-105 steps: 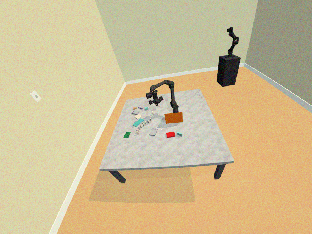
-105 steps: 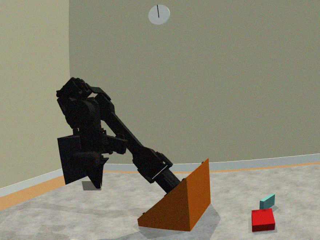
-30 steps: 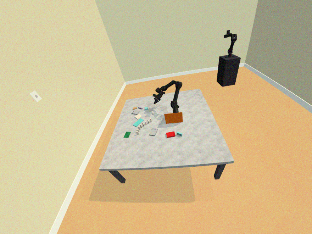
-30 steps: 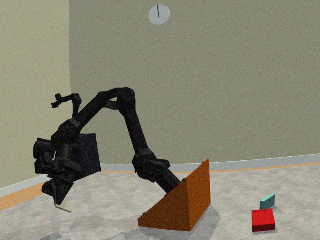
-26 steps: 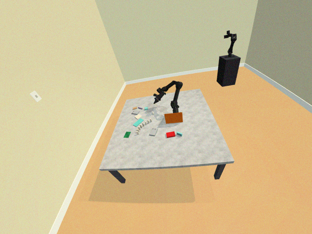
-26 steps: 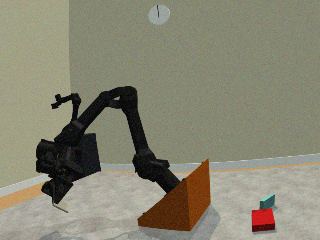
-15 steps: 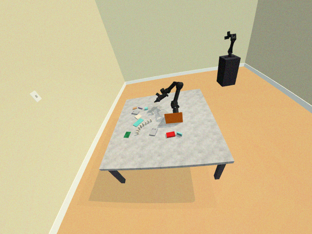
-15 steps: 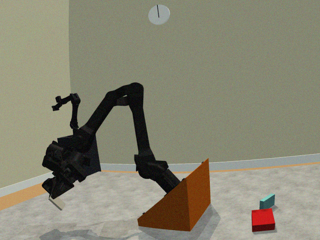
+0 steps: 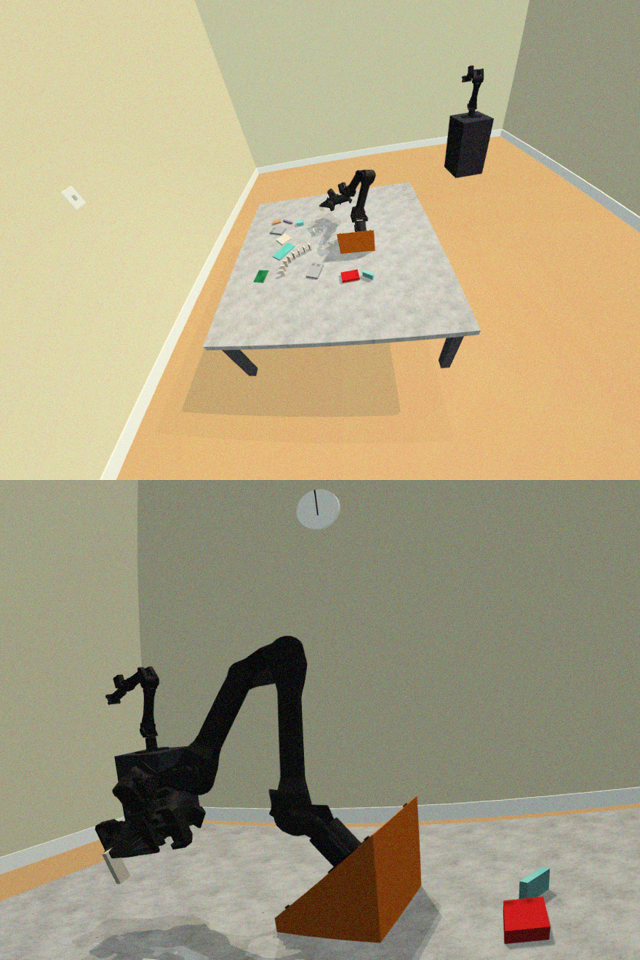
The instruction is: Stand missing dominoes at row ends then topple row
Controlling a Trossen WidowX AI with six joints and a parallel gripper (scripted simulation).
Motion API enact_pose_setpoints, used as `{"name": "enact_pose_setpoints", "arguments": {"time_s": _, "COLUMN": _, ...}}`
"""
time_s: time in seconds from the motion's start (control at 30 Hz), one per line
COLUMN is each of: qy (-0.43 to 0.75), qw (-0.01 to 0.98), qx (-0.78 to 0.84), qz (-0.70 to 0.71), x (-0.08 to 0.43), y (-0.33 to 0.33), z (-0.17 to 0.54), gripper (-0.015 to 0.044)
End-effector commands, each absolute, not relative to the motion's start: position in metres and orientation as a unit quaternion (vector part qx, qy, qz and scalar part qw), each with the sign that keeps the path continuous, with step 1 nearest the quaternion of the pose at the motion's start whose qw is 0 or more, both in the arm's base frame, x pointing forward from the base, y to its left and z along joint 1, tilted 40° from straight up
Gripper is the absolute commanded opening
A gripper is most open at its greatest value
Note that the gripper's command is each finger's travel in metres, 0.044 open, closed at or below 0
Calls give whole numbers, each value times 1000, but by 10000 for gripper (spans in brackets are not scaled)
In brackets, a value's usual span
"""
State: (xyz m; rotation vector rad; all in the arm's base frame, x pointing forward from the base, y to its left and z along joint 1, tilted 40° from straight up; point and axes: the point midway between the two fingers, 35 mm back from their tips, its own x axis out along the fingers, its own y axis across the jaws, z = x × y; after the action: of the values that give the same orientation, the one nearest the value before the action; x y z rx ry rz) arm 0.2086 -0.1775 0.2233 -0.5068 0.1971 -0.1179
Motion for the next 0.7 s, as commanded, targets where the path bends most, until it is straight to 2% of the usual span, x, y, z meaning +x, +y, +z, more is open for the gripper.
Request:
{"name": "enact_pose_setpoints", "arguments": {"time_s": 0.0, "qy": 69, "qw": 953, "qx": -290, "qz": -44, "x": 200, "y": -169, "z": 222, "gripper": 28}}
{"name": "enact_pose_setpoints", "arguments": {"time_s": 0.2, "qy": 36, "qw": 936, "qx": -350, "qz": -26, "x": 188, "y": -156, "z": 221, "gripper": 28}}
{"name": "enact_pose_setpoints", "arguments": {"time_s": 0.67, "qy": 35, "qw": 935, "qx": -352, "qz": -25, "x": 188, "y": -156, "z": 221, "gripper": 28}}
